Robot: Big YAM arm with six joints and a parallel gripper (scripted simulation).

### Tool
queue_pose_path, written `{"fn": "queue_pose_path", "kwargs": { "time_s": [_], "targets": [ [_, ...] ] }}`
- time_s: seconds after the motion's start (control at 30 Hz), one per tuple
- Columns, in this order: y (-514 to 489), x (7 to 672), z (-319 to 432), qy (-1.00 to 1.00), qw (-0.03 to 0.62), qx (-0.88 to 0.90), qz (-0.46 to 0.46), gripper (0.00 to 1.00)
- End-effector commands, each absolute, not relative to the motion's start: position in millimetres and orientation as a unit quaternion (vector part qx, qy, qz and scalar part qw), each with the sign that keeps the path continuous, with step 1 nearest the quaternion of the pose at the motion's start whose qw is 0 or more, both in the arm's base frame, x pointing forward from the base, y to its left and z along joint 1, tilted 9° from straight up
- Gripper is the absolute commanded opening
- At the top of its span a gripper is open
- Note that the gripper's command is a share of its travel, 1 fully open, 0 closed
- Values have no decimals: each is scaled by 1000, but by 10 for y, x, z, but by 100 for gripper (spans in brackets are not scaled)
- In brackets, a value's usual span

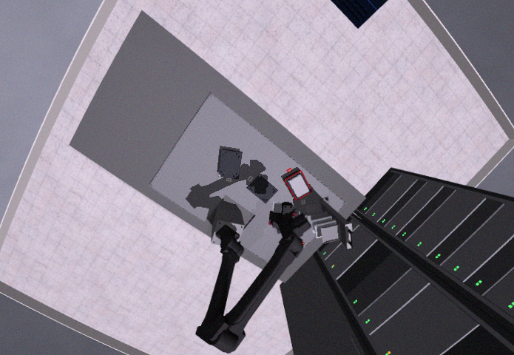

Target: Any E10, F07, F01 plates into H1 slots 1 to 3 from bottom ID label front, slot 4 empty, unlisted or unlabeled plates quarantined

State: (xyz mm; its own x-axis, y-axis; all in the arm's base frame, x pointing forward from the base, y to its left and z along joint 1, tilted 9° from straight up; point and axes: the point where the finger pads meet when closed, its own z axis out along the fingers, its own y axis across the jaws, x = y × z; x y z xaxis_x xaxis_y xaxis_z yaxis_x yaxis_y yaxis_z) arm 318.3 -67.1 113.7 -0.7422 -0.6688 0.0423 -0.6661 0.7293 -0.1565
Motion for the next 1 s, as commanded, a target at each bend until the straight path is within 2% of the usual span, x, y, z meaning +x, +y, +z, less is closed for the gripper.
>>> {"fn": "queue_pose_path", "kwargs": {
  "time_s": [0.0, 0.97],
  "targets": [
    [-525, 3184, 1209, 914, 16, -397, -86, 86],
    [-106, 3134, 1140, 796, -3, -599, -86, 86]
  ]
}}
